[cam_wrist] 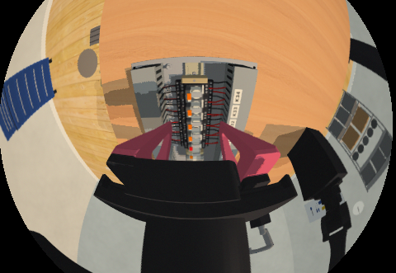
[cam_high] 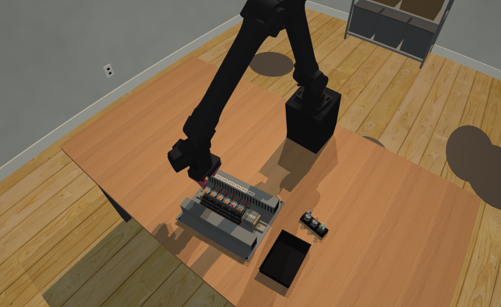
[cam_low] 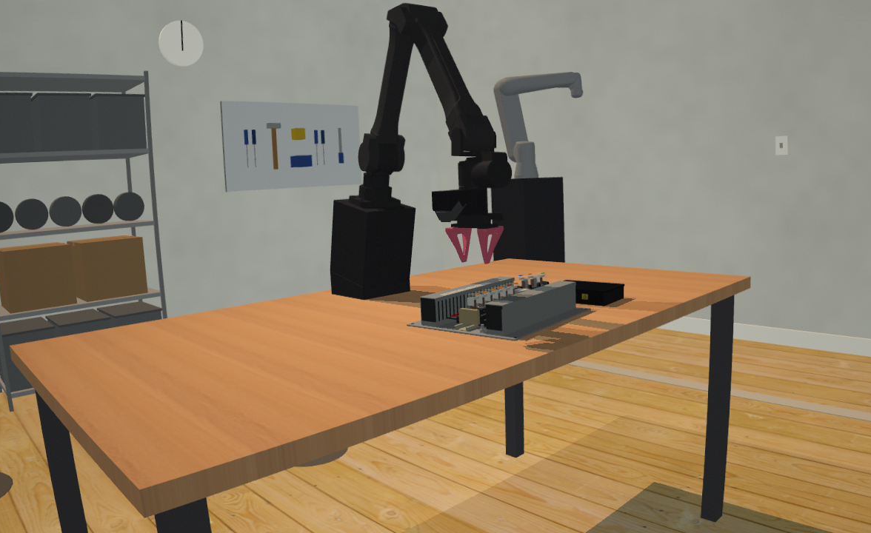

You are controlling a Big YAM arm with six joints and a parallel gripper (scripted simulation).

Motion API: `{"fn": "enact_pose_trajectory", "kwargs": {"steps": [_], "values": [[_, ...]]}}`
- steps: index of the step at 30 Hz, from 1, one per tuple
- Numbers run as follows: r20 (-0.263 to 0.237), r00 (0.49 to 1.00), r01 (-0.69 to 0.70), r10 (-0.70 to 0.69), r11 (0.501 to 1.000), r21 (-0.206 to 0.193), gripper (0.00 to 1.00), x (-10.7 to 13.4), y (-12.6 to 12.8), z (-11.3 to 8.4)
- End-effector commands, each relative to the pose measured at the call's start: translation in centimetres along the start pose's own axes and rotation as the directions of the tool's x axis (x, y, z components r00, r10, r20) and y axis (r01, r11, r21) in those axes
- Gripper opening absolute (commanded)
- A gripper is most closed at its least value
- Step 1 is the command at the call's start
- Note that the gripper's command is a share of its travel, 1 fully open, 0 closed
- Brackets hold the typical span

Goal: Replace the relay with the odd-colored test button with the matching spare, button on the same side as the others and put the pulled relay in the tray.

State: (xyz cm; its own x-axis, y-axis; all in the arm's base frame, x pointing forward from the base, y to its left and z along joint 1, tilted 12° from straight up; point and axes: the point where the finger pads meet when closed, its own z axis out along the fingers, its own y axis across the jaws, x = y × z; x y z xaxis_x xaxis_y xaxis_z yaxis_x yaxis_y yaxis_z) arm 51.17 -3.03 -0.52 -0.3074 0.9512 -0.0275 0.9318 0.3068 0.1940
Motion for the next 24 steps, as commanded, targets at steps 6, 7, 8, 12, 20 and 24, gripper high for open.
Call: {"fn": "enact_pose_trajectory", "kwargs": {"steps": [6, 7, 8, 12, 20, 24], "values": [[0.016, 1.0, 0.01, -0.009, 0.999, -0.034, 0.59, -0.9, 1.9, -1.0], [0.016, 1.0, 0.01, -0.009, 0.999, -0.034, 0.59, -0.9, 1.9, -1.0], [0.016, 1.0, 0.01, -0.009, 0.999, -0.034, 0.59, -0.9, 1.9, -1.0], [0.015, 1.0, 0.01, -0.009, 0.999, -0.034, 0.59, -0.7, 1.8, -0.9], [0.016, 1.0, 0.005, -0.004, 0.999, -0.04, 0.59, 3.3, 1.4, -0.7], [0.015, 1.0, 0.004, -0.004, 0.999, -0.042, 0.59, 4.8, 1.3, -0.6]]}}
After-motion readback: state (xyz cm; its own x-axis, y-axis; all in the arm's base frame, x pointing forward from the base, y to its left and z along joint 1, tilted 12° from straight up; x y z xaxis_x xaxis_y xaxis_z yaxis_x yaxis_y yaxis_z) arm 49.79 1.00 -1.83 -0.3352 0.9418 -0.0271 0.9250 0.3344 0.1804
